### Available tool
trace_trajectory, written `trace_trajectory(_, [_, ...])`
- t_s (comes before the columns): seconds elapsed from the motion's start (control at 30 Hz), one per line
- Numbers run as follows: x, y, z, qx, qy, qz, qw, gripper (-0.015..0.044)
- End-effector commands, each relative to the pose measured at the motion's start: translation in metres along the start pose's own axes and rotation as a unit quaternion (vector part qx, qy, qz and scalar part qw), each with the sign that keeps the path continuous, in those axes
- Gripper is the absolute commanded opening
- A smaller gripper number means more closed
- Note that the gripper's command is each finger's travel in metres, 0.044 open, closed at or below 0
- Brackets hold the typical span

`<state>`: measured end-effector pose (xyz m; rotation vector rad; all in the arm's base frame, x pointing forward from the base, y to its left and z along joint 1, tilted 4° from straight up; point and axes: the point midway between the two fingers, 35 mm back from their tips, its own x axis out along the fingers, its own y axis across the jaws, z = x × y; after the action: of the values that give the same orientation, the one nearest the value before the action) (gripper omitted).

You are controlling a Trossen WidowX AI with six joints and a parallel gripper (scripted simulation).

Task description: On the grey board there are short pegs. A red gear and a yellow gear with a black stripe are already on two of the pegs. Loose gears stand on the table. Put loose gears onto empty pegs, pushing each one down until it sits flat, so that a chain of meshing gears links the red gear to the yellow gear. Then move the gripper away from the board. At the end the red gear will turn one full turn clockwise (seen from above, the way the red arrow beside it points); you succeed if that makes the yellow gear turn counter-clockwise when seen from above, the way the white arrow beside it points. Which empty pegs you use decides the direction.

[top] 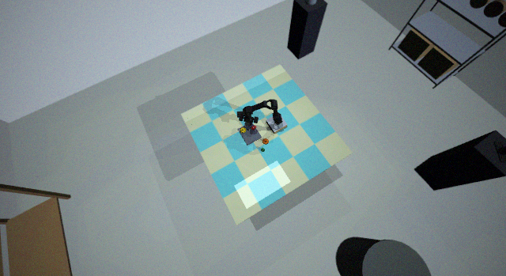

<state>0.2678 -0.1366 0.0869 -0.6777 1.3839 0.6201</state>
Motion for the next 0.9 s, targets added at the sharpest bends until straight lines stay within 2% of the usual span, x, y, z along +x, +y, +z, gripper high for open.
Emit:
trace_trajectory(0.0, [0.006, 0.000, 0.000, -0.025, -0.001, 0.001, 1.000, 0.0000])
trace_trajectory(0.33, [0.021, 0.000, 0.000, -0.020, -0.001, 0.001, 1.000, 0.0000])
trace_trajectory(0.67, [0.037, 0.000, 0.001, 0.057, -0.001, 0.001, 0.998, 0.0000])
trace_trajectory(0.87, [0.035, 0.000, 0.000, 0.108, -0.001, 0.001, 0.994, 0.0000])
